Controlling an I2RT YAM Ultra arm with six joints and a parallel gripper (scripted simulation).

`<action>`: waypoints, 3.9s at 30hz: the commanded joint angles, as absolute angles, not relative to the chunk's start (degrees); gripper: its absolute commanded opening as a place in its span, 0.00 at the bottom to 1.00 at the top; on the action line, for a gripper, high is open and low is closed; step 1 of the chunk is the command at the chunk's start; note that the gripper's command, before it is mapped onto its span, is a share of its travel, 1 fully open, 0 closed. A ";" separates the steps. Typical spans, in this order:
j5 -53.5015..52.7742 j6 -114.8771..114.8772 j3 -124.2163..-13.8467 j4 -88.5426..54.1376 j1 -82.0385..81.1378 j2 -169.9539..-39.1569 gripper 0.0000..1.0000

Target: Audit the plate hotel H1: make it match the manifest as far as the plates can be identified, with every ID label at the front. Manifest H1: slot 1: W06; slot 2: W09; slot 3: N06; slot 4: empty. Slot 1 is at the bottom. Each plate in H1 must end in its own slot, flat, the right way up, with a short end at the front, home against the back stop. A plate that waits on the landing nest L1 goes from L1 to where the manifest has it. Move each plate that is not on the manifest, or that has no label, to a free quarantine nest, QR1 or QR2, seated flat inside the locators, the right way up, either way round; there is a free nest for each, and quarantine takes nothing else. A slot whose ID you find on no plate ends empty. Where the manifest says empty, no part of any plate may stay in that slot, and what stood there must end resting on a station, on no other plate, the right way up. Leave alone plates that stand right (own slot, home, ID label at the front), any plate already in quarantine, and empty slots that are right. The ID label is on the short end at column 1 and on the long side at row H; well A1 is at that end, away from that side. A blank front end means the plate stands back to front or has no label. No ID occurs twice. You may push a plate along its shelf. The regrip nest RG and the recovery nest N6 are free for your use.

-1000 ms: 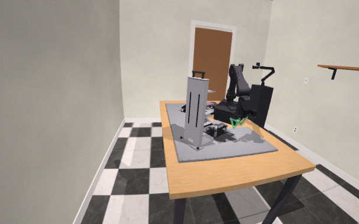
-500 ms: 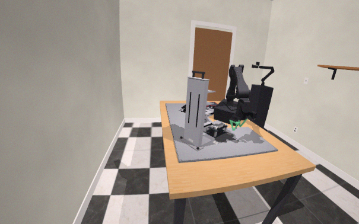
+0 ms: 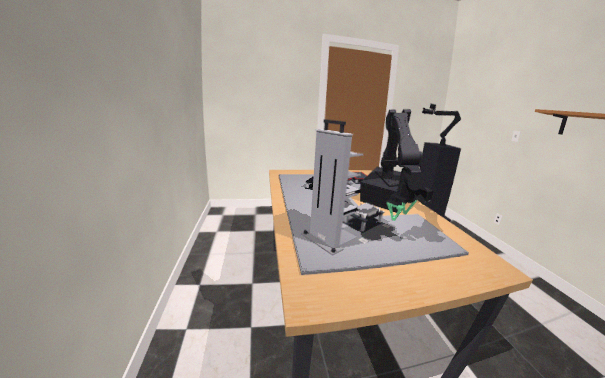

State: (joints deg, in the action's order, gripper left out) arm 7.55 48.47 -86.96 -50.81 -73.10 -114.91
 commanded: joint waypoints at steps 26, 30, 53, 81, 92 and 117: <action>7.14 48.59 -86.99 -50.21 -73.14 -114.22 1.00; 7.14 48.59 -86.99 -50.21 -73.14 -114.22 1.00; 6.82 48.22 -88.94 -52.95 -73.91 -111.92 1.00; 6.97 47.45 -93.38 -60.40 -74.44 -109.00 1.00; 7.20 46.91 -96.98 -64.99 -74.83 -108.08 1.00; 7.84 45.66 -108.93 -78.36 -76.19 -106.82 1.00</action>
State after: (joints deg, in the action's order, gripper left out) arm 7.60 46.17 -105.97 -75.31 -75.64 -108.47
